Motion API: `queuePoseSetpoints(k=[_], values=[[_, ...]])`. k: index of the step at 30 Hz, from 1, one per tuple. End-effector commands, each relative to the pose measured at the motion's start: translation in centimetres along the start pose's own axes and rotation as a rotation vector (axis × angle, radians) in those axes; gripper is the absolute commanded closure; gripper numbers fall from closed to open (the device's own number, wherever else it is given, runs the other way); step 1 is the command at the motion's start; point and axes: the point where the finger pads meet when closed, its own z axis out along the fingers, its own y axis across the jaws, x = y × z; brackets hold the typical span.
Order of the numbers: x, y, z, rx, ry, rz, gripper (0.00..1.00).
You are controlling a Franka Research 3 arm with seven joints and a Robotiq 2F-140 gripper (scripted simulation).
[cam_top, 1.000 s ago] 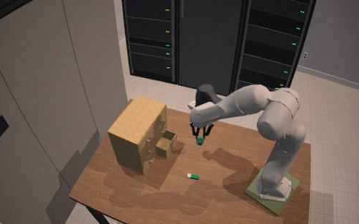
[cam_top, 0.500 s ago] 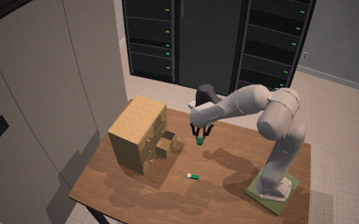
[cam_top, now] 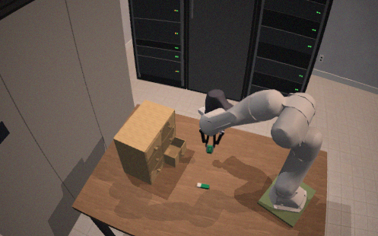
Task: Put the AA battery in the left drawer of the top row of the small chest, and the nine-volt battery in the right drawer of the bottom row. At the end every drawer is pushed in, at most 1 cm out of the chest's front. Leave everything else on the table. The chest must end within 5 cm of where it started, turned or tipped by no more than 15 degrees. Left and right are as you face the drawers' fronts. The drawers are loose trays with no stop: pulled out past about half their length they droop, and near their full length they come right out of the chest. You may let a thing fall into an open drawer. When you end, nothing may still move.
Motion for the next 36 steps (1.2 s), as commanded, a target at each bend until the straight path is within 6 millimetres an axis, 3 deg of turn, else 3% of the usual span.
queuePoseSetpoints(k=[1, 12, 13, 36], values=[[-0.16, -0.03, 0.01, 0.001, -0.001, 0.035, 0.86], [-0.16, -0.03, 0.01, 0.001, -0.001, 0.035, 0.86], [-0.71, -0.32, 0.01, 0.001, -0.001, 0.158, 0.86], [-0.71, -0.32, 0.01, 0.001, -0.001, 0.158, 0.86]])
